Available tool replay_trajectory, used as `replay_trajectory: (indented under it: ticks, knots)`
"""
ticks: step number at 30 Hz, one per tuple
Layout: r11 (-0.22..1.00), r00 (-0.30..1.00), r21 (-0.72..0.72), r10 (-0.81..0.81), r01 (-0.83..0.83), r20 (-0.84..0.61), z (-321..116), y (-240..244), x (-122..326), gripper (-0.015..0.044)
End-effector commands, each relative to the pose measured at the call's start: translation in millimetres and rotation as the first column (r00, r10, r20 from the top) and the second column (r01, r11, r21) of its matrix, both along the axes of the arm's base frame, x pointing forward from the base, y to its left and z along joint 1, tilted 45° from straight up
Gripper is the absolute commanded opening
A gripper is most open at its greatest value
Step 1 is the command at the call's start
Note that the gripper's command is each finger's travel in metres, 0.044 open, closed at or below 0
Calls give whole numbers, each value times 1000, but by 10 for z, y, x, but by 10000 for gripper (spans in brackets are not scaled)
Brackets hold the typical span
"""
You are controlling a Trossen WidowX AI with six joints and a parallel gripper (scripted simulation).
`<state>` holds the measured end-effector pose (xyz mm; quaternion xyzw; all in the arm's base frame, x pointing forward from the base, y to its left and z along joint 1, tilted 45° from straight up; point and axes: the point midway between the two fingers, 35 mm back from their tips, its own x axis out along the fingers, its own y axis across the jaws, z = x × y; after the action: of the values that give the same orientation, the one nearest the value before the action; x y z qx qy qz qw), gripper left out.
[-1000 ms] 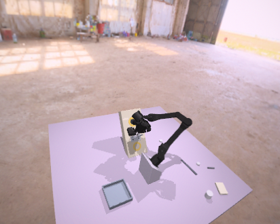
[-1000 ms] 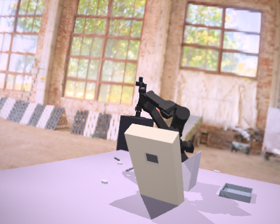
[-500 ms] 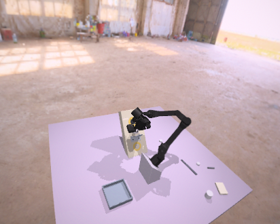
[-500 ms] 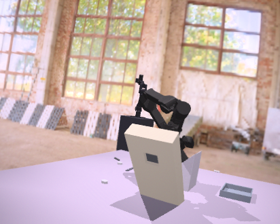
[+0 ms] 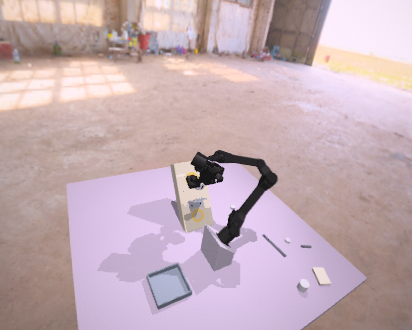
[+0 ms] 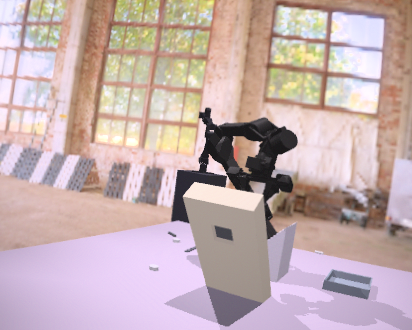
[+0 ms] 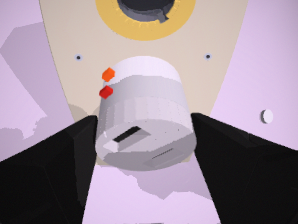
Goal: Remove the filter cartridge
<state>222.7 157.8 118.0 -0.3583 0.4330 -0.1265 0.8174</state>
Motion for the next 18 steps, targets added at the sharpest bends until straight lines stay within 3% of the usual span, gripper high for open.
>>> replay_trajectory:
  ticks: [1, 18]
  knots:
    - [1000, 1000, 4, -3, 3, 6, 75, 64, -62, 0]
    - [1000, 1000, 9, -3, 3, 7, -521, 575, -81, 0]
